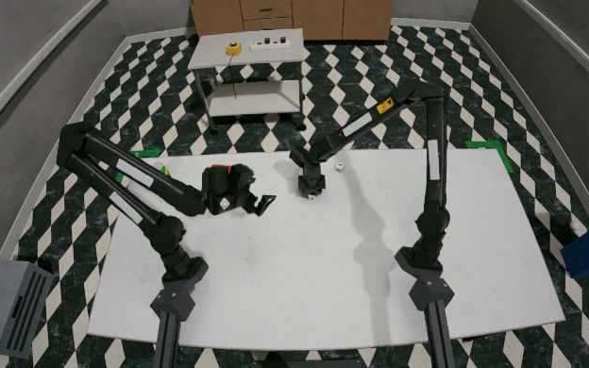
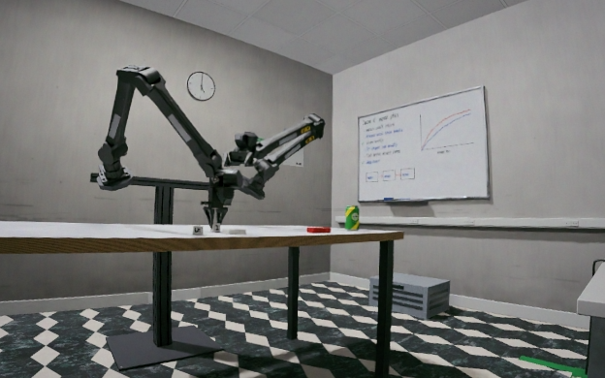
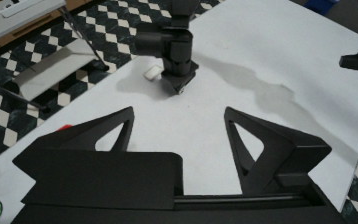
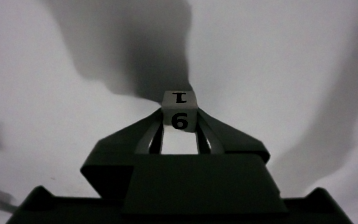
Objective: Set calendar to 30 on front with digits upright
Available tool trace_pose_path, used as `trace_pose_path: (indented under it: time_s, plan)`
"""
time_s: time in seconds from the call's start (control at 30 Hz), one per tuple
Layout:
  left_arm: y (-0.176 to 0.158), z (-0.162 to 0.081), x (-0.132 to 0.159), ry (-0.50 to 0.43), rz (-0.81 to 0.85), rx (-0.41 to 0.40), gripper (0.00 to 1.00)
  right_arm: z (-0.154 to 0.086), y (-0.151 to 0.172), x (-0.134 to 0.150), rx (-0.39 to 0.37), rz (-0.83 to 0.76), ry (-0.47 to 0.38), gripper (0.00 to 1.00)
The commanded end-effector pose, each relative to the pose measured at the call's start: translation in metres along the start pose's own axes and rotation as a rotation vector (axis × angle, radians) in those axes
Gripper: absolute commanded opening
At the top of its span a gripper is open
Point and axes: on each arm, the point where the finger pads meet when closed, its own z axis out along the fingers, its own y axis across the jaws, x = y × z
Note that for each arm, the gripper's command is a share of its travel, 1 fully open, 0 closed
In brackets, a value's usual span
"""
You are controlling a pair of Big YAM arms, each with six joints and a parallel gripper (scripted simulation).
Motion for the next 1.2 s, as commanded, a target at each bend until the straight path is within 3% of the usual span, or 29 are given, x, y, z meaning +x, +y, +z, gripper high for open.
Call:
trace_pose_path:
  time_s: [0.0, 0.37, 0.47, 0.5, 0.8, 0.83, 0.93, 1.07, 1.17]
  plan:
    - [-0.001, 0.001, -0.001, 0.002, -0.008, 0.0, 1.0, 0.003, 0.003, -0.011, -0.011, 0.028, -0.011, 0.25]
    - [-0.001, 0.001, -0.001, 0.002, -0.008, 0.0, 1.0, -0.001, 0.003, -0.004, -0.01, 0.009, -0.008, 0.25]
    - [-0.001, 0.001, -0.001, 0.002, -0.008, 0.0, 1.0, -0.008, 0.007, -0.001, -0.017, 0.01, -0.011, 0.52]
    - [-0.001, 0.001, -0.001, 0.002, -0.008, 0.0, 1.0, -0.016, 0.007, 0.0, -0.019, 0.005, -0.014, 0.53]
    - [-0.001, 0.001, -0.001, 0.002, -0.008, 0.0, 1.0, -0.022, 0.003, -0.018, -0.026, 0.027, -0.03, 0.53]
    - [-0.001, 0.001, -0.001, 0.002, -0.008, 0.0, 1.0, -0.019, 0.008, 0.001, -0.017, 0.002, -0.015, 0.53]
    - [-0.001, 0.001, -0.001, 0.002, -0.008, 0.0, 1.0, -0.027, 0.004, 0.007, -0.01, -0.004, -0.01, 0.53]
    - [-0.001, 0.001, -0.001, 0.002, -0.008, 0.0, 1.0, -0.042, 0.01, -0.011, -0.033, 0.02, -0.034, 0.53]
    - [-0.001, 0.001, -0.001, 0.002, -0.008, 0.0, 1.0, -0.052, 0.006, -0.024, -0.041, 0.041, -0.044, 0.88]
